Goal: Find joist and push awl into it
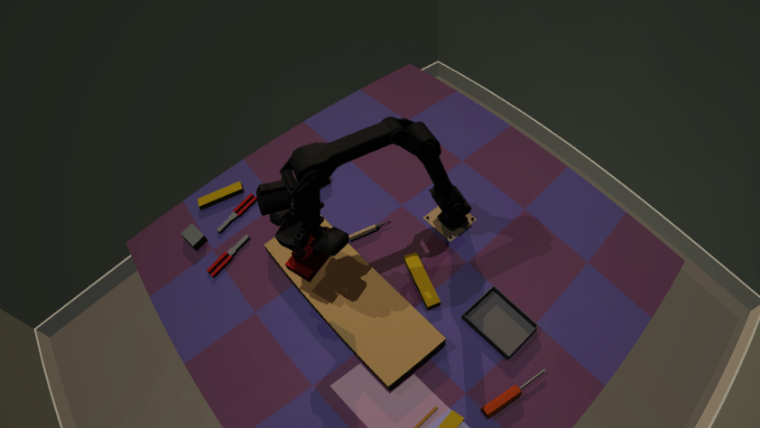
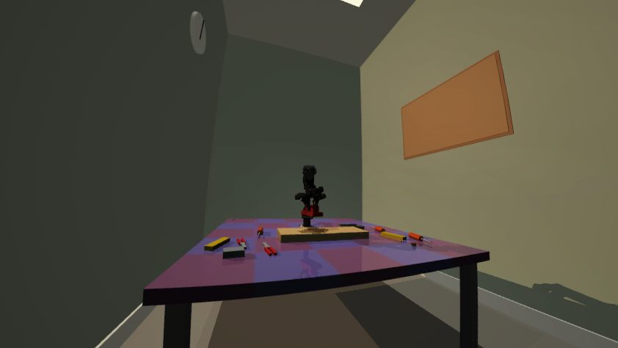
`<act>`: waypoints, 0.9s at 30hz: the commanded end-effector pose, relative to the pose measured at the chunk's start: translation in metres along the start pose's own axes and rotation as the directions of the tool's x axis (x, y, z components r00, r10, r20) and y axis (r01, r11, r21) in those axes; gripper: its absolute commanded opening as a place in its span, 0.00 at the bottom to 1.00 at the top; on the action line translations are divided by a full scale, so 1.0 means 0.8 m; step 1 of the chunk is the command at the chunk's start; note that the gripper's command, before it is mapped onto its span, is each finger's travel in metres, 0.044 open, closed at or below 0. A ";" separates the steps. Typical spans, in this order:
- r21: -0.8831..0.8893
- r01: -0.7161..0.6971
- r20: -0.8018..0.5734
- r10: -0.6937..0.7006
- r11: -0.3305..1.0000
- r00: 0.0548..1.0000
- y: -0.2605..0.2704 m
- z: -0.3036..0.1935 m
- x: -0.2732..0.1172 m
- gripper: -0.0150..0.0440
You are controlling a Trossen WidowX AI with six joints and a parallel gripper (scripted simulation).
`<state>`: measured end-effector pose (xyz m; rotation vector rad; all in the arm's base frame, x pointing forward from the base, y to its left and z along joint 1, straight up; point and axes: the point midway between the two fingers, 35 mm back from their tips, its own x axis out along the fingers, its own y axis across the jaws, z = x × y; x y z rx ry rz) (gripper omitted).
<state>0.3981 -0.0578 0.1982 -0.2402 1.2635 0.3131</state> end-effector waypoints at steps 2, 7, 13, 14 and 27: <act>-0.075 -0.013 0.011 0.014 0.997 1.000 0.040 0.015 0.000 0.25; -0.153 -0.037 0.010 0.039 0.988 0.999 0.081 0.026 0.006 0.25; -0.245 -0.064 0.005 0.068 0.967 0.998 0.132 0.035 0.011 0.25; -0.260 -0.069 0.004 0.073 0.963 0.997 0.140 0.036 0.012 0.25; -0.449 -0.126 -0.016 0.133 0.884 0.991 0.250 0.035 0.017 0.25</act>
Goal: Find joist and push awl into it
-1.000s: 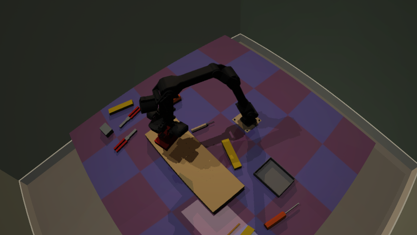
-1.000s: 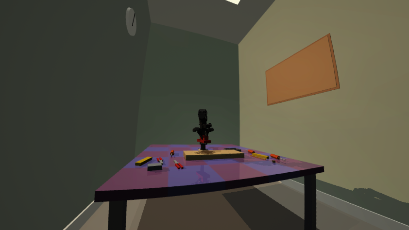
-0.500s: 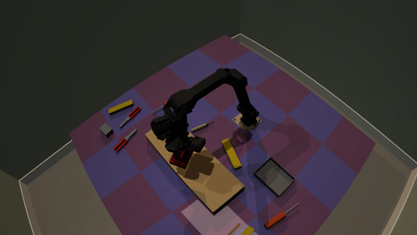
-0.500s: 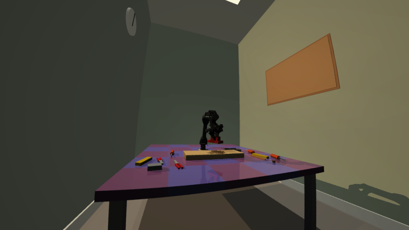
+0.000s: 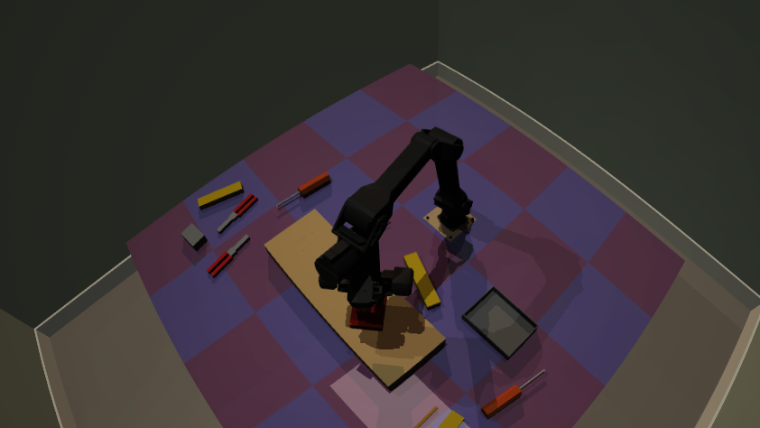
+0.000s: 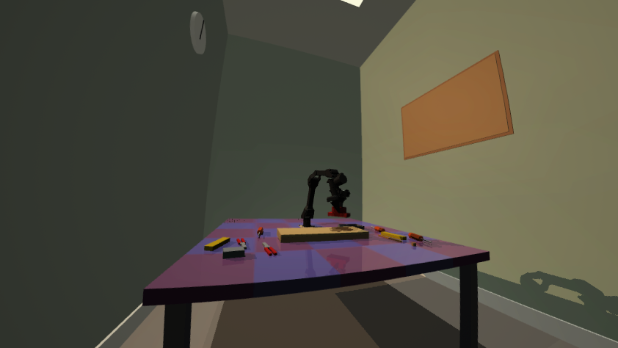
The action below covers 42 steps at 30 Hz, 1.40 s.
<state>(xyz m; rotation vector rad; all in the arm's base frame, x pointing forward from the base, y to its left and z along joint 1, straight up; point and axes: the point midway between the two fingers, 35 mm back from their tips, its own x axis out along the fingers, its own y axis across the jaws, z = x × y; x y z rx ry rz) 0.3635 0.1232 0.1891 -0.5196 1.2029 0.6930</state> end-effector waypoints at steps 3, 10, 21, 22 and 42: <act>-0.091 -0.017 0.011 0.018 0.996 1.000 0.046 0.015 0.002 0.25; -0.199 -0.050 0.007 0.053 0.979 0.999 0.103 0.026 0.009 0.25; -0.364 -0.100 -0.006 0.105 0.926 0.994 0.192 0.028 0.016 0.25; -0.378 -0.105 -0.007 0.110 0.920 0.994 0.200 0.028 0.016 0.25; -0.642 -0.184 -0.055 0.195 0.745 0.979 0.351 -0.012 0.016 0.25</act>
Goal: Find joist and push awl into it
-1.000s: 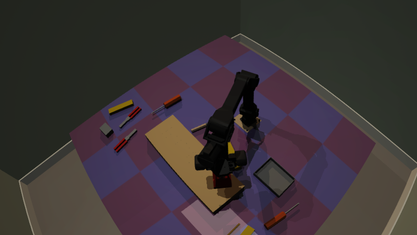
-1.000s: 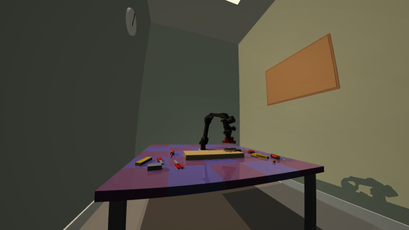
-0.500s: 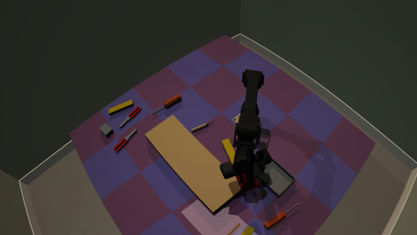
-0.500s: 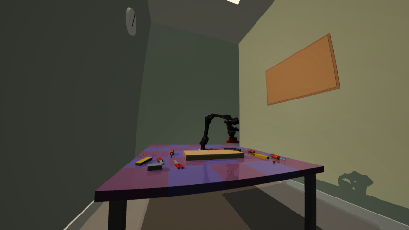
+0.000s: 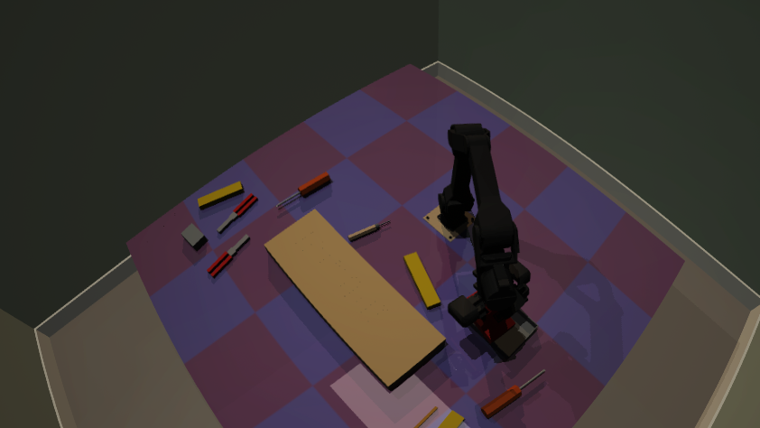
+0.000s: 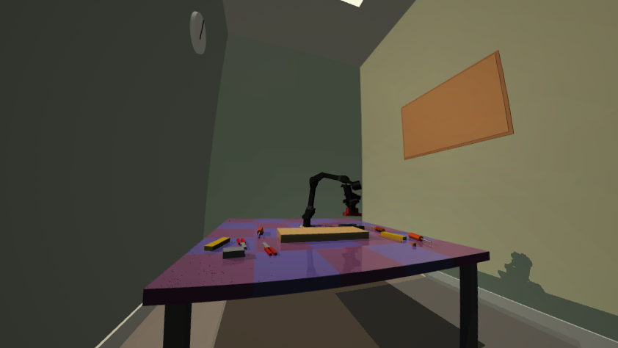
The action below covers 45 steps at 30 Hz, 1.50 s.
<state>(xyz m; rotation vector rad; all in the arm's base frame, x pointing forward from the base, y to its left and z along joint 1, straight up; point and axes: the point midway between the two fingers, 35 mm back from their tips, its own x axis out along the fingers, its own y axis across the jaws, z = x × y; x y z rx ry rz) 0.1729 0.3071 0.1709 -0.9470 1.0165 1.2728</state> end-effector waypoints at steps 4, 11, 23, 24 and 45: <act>-0.107 -0.023 0.010 0.024 0.994 1.000 0.051 0.012 0.004 0.25; -0.146 -0.035 0.009 0.037 0.989 0.999 0.070 0.015 0.007 0.25; -0.146 -0.035 0.009 0.037 0.989 0.999 0.069 0.012 0.027 0.25; -0.146 -0.035 0.009 0.037 0.989 0.999 0.069 0.011 0.029 0.25; -0.146 -0.035 0.009 0.037 0.989 0.999 0.068 0.002 0.067 0.25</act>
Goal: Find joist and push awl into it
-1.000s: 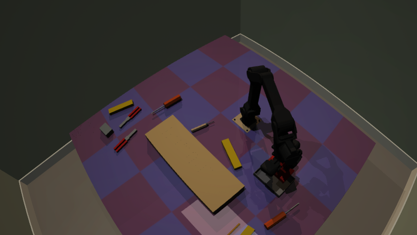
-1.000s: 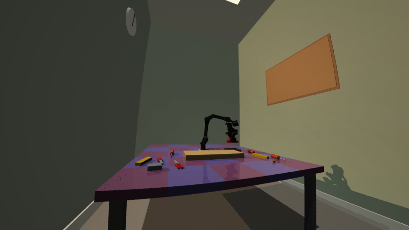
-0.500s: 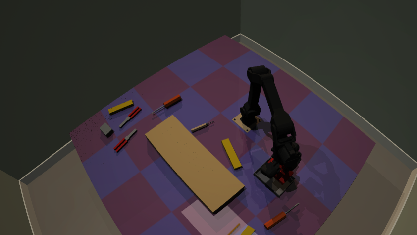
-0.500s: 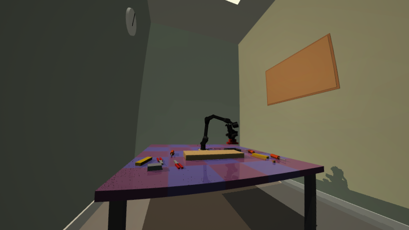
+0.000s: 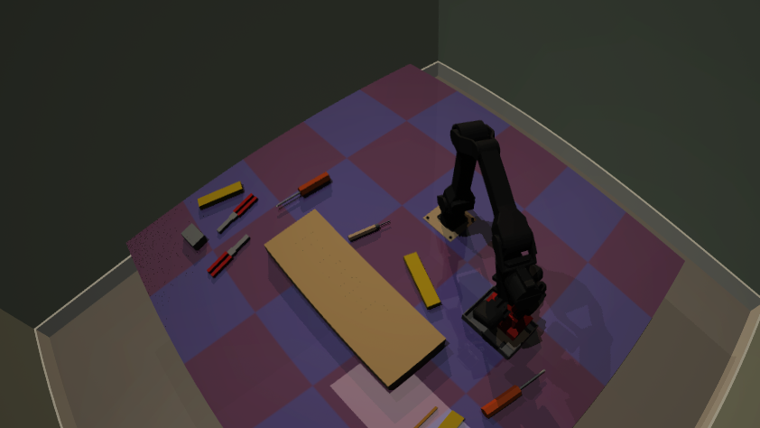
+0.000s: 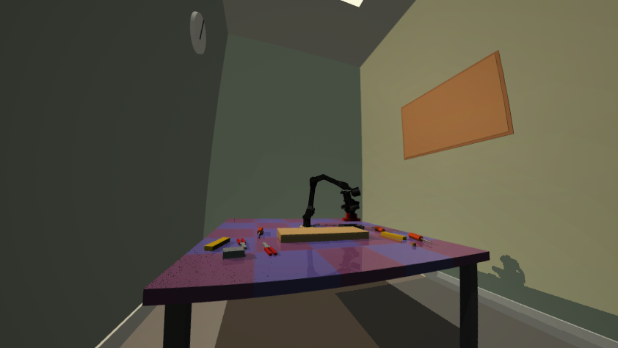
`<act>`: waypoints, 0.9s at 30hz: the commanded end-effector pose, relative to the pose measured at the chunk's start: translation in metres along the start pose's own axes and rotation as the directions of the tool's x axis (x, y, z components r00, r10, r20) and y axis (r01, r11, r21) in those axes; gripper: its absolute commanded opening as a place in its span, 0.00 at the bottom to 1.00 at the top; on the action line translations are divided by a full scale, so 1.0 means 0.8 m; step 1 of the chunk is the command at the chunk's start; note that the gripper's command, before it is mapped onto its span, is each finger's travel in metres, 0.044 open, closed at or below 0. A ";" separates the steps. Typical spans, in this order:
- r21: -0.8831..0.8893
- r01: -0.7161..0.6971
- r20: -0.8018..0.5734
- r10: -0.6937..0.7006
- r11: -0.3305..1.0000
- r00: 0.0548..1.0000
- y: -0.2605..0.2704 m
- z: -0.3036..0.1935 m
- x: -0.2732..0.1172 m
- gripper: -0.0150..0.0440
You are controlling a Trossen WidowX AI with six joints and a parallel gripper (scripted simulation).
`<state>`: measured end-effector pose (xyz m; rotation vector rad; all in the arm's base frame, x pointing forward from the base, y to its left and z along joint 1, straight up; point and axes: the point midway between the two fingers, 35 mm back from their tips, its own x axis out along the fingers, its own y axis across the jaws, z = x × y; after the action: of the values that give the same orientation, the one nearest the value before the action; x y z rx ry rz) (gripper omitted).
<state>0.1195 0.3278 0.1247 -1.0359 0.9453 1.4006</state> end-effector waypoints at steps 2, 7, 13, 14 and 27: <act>0.003 0.004 0.000 -0.004 1.000 1.000 -0.001 -0.003 0.010 0.25; 0.003 0.004 0.000 -0.004 1.000 1.000 -0.001 -0.006 0.018 0.25; 0.003 0.004 -0.001 -0.004 1.000 1.000 0.000 -0.010 0.029 0.25; 0.003 0.004 -0.001 -0.004 1.000 1.000 0.000 -0.010 0.030 0.25; 0.003 0.004 -0.001 -0.004 1.000 1.000 0.000 -0.017 0.049 0.25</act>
<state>0.1191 0.3265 0.0879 -1.0352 0.9447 1.4002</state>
